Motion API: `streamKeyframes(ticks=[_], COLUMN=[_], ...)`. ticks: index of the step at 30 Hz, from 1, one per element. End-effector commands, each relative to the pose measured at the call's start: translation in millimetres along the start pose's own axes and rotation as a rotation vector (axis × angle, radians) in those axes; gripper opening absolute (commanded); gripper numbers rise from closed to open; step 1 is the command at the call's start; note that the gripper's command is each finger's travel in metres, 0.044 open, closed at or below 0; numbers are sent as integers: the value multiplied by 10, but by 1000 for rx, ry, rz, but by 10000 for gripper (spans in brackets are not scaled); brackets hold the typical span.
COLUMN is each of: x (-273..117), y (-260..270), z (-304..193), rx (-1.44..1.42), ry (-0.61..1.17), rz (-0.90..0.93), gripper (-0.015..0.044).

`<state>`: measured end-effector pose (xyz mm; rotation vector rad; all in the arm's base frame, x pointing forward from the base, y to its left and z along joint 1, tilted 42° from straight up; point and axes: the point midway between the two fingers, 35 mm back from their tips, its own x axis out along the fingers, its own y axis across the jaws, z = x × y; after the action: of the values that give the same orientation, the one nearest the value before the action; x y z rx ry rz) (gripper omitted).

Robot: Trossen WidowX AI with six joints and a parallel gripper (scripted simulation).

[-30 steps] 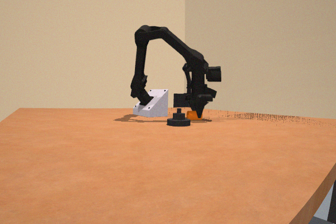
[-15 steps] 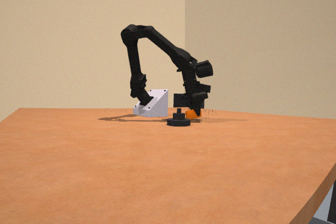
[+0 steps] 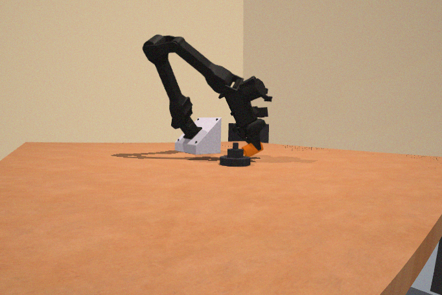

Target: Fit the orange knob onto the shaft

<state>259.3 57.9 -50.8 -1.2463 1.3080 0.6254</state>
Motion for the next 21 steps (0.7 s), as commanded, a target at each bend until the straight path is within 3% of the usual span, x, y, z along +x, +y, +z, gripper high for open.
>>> streamKeyframes(ticks=[1, 21], x=[-38, -139], y=[1, 2], z=[-35, -210], rx=[-3, -5], ry=[-73, -381], rz=[-2, -1], gripper=[181, 181])
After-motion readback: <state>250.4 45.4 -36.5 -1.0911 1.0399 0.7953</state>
